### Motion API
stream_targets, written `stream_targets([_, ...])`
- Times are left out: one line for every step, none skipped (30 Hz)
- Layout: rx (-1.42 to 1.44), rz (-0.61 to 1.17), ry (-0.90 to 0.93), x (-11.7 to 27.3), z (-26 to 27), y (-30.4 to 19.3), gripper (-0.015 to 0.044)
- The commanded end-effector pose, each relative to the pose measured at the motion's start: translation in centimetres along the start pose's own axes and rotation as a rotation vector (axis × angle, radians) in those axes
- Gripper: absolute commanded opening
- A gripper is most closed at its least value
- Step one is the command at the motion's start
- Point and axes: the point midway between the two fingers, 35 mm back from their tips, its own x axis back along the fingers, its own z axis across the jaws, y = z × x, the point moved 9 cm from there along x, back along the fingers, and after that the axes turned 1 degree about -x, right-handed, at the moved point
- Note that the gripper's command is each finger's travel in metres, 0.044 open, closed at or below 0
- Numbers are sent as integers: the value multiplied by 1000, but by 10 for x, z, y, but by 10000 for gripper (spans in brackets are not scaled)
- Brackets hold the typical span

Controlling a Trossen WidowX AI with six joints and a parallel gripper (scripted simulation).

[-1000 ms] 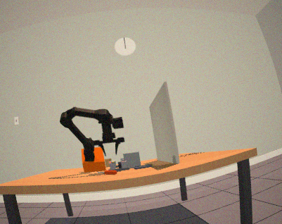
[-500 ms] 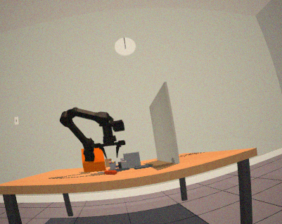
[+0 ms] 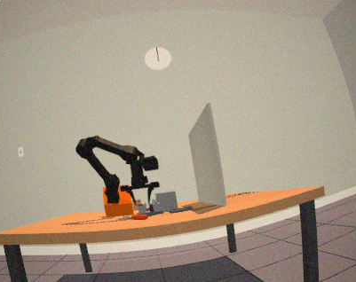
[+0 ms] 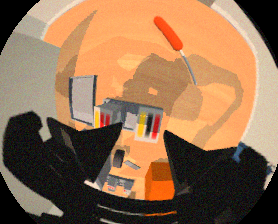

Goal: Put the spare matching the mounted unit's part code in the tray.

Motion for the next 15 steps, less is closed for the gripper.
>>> stream_targets([3, 2, -1, -8, 0, 0, 300])
stream_targets([3, 2, -1, -10, 0, 0, 300])
stream_targets([3, 1, -1, -11, -1, 0, 300])
stream_targets([3, 1, -1, -13, -1, 0, 300])
stream_targets([3, 1, -1, -15, -1, 0, 300])
stream_targets([4, 0, -1, -16, -1, 0, 300])
stream_targets([4, -1, 0, -18, -1, 0, 300])
stream_targets([4, -1, 0, -19, -1, 0, 300])
stream_targets([4, -2, 0, -21, -2, 0, 300])
stream_targets([4, -3, 0, -23, -2, 0, 300])
stream_targets([4, -3, 0, -24, -2, 1, 300])
stream_targets([4, -4, 0, -26, -2, 1, 300])
stream_targets([4, -5, 0, -27, -2, 1, 300])
stream_targets([4, -6, 0, -29, -3, 1, 300])
stream_targets([5, -7, 0, -30, -3, 1, 300])
